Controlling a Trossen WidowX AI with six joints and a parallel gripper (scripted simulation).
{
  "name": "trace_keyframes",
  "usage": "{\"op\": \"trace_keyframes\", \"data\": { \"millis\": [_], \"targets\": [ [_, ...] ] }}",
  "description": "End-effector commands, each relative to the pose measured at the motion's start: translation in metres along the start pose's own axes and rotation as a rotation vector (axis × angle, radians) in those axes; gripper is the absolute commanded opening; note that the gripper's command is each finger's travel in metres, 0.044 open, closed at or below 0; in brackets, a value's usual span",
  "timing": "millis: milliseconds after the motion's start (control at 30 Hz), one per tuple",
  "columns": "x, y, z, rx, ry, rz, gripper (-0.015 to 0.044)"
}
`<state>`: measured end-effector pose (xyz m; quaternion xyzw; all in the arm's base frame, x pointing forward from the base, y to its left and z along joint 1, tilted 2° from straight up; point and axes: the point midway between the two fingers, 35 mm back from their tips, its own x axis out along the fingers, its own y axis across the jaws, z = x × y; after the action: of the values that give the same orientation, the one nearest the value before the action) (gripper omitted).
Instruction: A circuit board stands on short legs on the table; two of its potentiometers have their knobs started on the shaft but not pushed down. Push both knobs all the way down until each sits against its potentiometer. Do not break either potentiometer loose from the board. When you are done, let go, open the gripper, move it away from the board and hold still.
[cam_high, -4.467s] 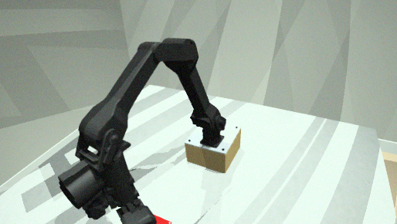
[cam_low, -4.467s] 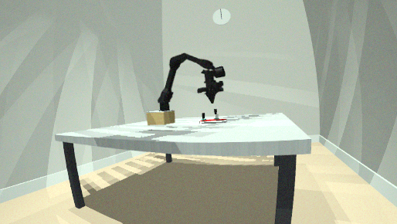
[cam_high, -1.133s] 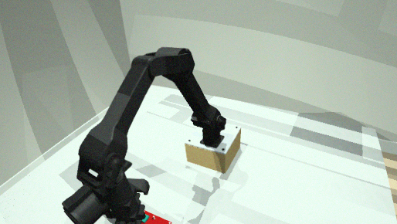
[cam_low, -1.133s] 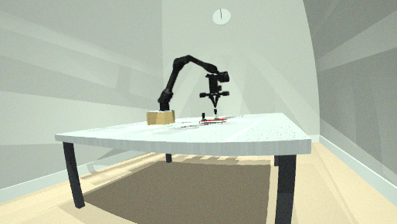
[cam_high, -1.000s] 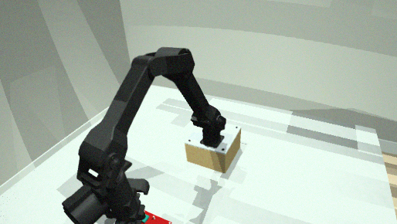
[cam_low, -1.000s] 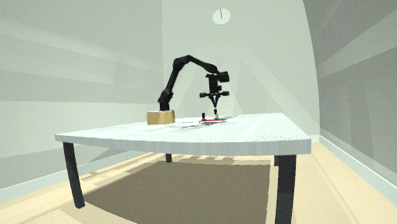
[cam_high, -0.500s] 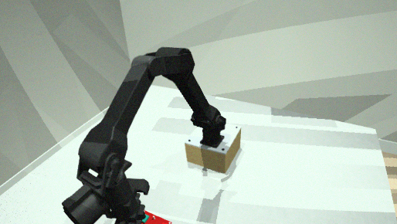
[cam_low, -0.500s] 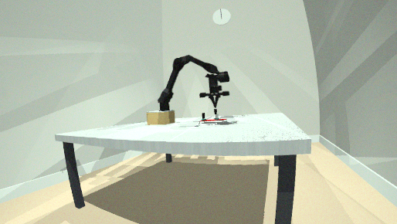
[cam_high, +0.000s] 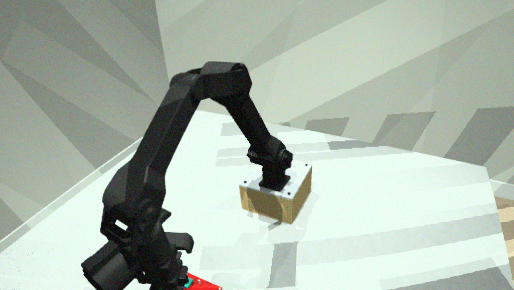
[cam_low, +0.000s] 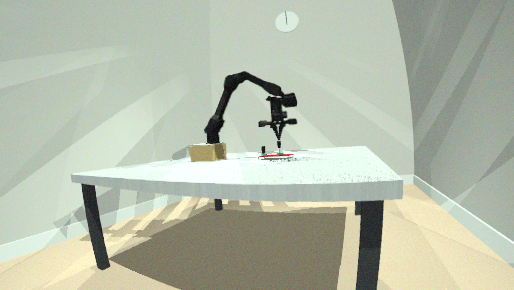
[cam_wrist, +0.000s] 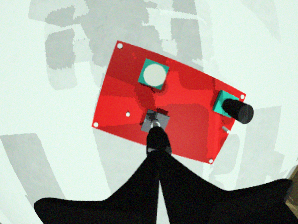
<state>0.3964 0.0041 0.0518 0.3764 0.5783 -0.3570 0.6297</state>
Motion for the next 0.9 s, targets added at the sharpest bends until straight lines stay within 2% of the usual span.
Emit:
{"op": "trace_keyframes", "data": {
  "millis": [0,867],
  "targets": [
    [0.0048,-0.0009,0.0002,0.001,0.001,-0.008,0.0],
    [0.0071,-0.001,0.0002,0.001,0.001,-0.008,0.0]
  ]
}}
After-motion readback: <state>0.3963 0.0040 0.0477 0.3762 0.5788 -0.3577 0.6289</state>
